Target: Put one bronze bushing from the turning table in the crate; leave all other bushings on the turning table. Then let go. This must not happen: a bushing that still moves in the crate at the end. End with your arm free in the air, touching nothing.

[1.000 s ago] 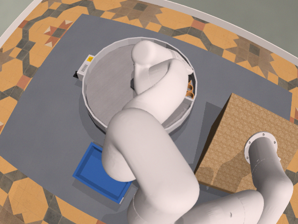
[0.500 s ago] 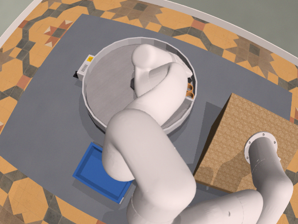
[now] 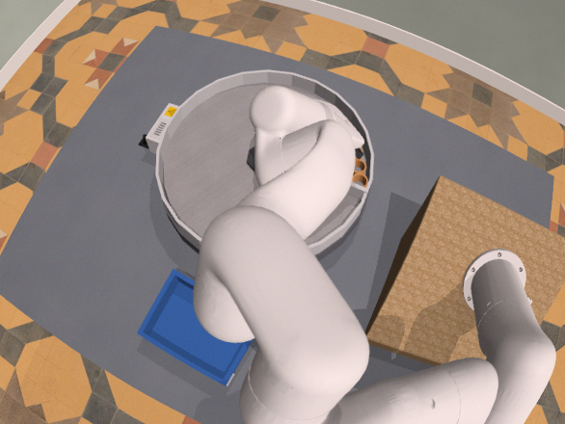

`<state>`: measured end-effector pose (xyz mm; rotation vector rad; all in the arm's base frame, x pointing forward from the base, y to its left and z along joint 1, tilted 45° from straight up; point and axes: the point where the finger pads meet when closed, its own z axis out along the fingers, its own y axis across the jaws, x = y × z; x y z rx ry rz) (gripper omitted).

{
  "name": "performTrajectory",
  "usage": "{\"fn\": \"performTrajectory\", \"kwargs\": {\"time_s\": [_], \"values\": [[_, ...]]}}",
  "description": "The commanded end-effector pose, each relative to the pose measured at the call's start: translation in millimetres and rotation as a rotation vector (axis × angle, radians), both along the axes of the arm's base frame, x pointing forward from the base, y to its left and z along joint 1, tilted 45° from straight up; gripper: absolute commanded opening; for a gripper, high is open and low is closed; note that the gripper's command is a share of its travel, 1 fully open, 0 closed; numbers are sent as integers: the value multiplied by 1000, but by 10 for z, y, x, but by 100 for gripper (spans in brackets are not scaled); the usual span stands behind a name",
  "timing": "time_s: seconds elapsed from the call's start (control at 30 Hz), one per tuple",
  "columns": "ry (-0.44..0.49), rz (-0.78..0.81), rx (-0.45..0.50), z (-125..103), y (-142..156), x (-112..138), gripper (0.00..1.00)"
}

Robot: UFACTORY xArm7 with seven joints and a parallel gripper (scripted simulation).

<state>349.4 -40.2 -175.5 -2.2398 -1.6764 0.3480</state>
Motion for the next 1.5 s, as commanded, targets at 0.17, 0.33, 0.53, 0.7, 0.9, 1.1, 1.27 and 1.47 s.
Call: {"fn": "performTrajectory", "kwargs": {"time_s": [0.17,0.33,0.53,0.7,0.9,1.1,1.27,1.47], "values": [[-3,-2,-2,-61,47,-2,14],[-3,-3,-2,-76,62,-5,14],[-3,-3,-2,-76,62,-5,14],[-3,-3,-2,-76,62,-6,14],[-3,-3,-2,-78,57,-11,14],[-3,-3,-2,-78,57,-11,14],[-3,-3,-2,-78,57,-11,14],[-3,-3,-2,-79,54,-15,14]]}}
